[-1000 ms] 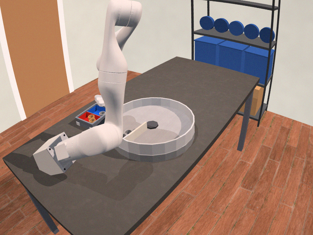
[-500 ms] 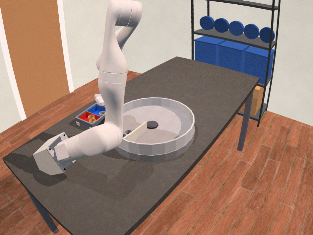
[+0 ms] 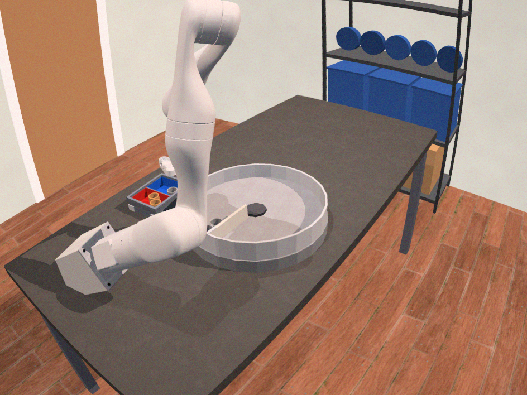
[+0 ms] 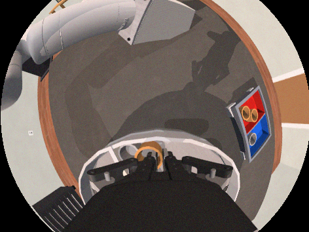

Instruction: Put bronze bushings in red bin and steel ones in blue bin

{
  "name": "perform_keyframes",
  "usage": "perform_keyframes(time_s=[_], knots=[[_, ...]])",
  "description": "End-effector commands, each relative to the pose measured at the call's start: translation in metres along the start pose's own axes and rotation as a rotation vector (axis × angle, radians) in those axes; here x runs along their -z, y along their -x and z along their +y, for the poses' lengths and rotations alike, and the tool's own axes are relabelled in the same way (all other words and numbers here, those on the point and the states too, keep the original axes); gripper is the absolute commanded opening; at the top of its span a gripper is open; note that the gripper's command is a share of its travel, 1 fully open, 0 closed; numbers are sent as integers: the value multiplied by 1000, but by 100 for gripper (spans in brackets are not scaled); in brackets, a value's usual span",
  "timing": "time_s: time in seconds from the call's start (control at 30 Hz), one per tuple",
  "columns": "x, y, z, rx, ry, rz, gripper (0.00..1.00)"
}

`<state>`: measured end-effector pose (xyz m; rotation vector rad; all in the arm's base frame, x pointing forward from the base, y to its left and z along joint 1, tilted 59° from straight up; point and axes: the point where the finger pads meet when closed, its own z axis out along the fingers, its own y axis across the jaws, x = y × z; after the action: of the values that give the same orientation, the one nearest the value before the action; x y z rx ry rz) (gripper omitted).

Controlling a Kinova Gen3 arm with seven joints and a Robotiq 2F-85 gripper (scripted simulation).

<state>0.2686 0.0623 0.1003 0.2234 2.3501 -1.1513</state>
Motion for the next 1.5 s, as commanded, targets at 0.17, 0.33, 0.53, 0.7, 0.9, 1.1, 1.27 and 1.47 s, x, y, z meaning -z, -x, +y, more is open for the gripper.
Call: perform_keyframes(time_s=[0.17,0.33,0.53,0.7,0.9,1.1,1.27,1.47], knots=[[3,0,0,0,1,-1,0],[6,0,0,0,1,-1,0],[6,0,0,0,1,-1,0],[9,0,0,0,1,-1,0],[10,0,0,0,1,-1,0],[12,0,0,0,1,-1,0],[12,0,0,0,1,-1,0],[37,0,0,0,1,-1,0]])
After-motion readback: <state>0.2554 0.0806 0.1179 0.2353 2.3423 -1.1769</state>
